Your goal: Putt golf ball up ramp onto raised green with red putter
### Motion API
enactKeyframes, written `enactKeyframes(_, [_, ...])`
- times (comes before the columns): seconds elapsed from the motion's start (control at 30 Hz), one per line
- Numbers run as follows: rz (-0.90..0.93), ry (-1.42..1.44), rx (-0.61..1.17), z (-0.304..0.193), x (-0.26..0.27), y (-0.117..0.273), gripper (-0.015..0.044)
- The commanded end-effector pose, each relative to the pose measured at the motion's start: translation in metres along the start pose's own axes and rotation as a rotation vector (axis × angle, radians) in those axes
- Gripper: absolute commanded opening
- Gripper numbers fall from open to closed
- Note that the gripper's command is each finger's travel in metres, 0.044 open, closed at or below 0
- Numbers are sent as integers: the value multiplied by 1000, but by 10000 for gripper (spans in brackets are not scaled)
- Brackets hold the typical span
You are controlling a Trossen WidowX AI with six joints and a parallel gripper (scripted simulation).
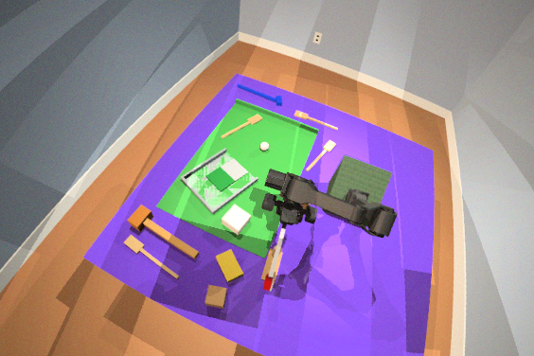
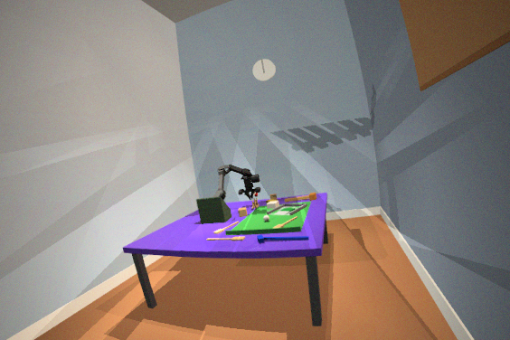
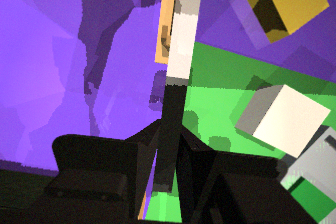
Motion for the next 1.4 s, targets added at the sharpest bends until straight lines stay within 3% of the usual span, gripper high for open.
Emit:
enactKeyframes(0.0, [-3, 5, -17, 9, 2, 21, 0])
enactKeyframes(0.27, [-9, -30, -2, 5, 0, 28, 0])
enactKeyframes(0.83, [-126, -804, 132, -109, -26, 69, 0])
enactKeyframes(1.37, [-228, -1541, 174, -218, -1, 109, 0])
Point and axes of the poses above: the point midway between the two fingers, 35 mm back from their tips, its own y axis back along the fingers, its own x axis across the jaws, z = x × y, the point moved 3 cm from there along y, back along the fingers, and after that the axes turned 1 degree about y, right-handed, at the moved point
